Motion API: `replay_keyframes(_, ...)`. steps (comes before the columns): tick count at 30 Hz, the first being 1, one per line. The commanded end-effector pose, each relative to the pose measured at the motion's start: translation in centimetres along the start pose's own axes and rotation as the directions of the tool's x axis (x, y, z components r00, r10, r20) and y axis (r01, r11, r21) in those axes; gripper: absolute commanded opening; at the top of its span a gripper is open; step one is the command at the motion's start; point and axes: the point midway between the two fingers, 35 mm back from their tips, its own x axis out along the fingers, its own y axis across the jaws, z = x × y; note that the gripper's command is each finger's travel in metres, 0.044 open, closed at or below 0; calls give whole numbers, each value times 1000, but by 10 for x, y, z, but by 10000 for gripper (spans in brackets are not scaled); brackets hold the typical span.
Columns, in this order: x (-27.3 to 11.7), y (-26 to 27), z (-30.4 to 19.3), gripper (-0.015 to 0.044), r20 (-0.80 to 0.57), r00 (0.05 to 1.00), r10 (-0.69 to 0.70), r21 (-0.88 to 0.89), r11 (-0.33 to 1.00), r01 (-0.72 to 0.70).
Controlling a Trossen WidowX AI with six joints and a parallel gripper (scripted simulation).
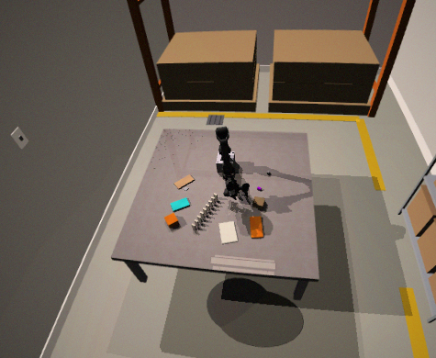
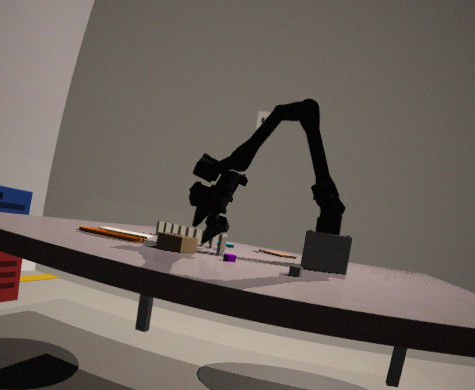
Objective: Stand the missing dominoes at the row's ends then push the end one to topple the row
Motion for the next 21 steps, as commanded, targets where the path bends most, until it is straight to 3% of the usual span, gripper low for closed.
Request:
replay_keyframes(1,-63,12,-30,440,-124,908,-401,219,881,419)
replay_keyframes(6,-76,12,-40,440,-151,873,-463,234,842,487)
replay_keyframes(21,-76,12,-40,440,-151,873,-463,234,842,487)
